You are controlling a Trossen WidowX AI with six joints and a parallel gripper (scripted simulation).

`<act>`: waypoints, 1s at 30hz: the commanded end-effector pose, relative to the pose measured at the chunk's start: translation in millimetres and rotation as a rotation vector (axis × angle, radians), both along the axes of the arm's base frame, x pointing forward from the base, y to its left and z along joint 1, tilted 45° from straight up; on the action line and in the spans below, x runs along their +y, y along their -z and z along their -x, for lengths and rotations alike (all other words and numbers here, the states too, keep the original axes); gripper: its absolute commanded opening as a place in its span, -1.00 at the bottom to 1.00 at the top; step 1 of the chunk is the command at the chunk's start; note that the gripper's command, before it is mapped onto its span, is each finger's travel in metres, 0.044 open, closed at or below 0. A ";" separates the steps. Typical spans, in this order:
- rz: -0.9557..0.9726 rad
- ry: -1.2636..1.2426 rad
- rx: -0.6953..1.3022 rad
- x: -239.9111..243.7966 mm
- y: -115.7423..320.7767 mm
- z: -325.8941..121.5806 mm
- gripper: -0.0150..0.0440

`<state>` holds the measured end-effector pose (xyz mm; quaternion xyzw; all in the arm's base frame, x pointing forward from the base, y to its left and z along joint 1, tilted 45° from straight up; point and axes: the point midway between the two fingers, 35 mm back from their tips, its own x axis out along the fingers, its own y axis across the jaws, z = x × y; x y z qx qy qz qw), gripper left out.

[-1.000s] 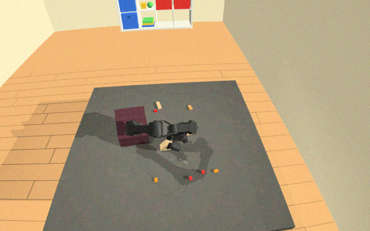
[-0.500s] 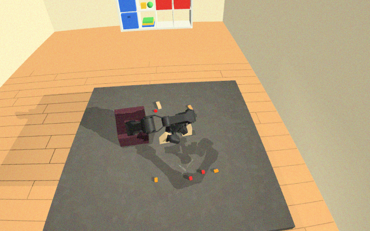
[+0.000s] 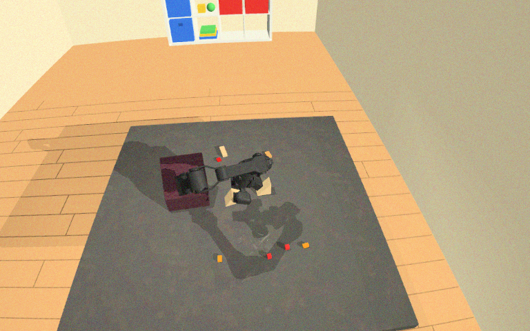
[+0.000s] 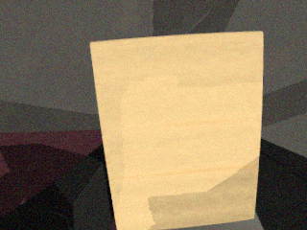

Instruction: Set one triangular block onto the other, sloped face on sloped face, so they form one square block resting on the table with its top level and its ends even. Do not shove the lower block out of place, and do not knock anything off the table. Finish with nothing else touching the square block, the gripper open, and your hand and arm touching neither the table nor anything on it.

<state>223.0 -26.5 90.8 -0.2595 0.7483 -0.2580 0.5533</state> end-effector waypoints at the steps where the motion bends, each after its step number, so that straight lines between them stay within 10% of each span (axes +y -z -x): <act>1: -0.005 -0.052 -0.042 0.6 -1.0 1.8 -0.49; 30: -0.007 -0.382 -0.393 1.0 -0.9 15.5 -0.49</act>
